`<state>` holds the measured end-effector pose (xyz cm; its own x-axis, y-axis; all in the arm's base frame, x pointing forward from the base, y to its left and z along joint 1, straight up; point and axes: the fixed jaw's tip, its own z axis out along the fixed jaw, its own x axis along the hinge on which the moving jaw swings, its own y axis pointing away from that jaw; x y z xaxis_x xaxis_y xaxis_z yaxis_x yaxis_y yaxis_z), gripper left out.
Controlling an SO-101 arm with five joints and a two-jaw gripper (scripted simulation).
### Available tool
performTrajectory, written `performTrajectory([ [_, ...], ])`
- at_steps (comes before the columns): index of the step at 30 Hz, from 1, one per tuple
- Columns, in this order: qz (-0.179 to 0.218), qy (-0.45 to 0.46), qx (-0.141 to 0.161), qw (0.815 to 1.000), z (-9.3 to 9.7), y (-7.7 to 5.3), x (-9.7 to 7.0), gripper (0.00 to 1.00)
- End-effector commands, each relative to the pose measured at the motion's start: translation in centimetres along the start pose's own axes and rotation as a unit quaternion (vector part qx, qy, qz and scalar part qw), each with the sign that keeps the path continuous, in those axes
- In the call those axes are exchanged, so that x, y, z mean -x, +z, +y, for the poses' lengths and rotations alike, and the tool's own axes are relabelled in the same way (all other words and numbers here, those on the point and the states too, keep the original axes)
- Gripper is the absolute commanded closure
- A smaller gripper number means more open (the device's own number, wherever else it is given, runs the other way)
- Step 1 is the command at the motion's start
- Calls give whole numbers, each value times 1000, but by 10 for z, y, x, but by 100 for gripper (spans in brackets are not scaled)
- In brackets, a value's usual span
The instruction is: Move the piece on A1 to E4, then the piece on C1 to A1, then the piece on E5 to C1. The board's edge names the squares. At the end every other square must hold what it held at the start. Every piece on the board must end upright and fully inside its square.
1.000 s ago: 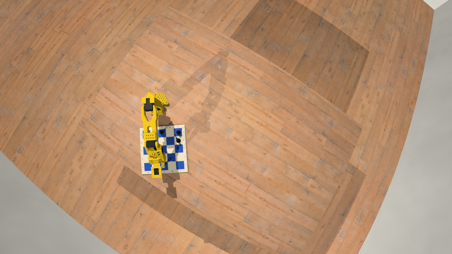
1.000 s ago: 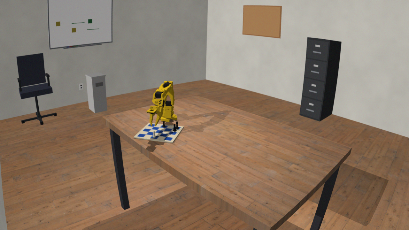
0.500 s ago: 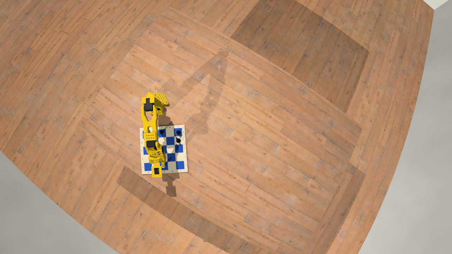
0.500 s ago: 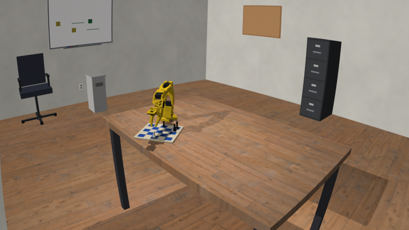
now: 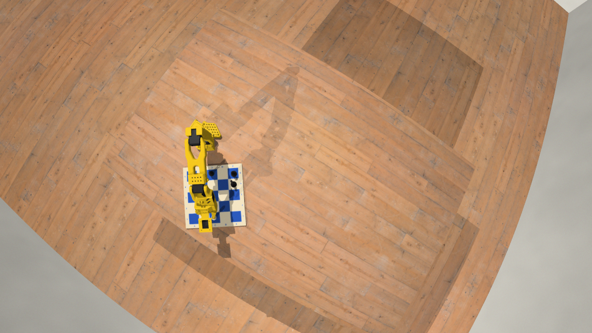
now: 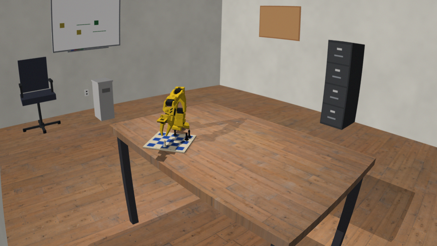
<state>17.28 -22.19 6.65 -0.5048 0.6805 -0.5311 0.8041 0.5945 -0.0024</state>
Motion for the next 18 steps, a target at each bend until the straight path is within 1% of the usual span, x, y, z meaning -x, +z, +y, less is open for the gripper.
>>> performTrajectory([
  [1,3,5,-2,1000,-2,3,-4,91],
  [9,3,5,-2,1000,-2,12,-9,91],
  [11,3,5,-2,1000,-2,12,-9,91],
  [18,3,5,-2,1000,-2,24,-16,91],
])
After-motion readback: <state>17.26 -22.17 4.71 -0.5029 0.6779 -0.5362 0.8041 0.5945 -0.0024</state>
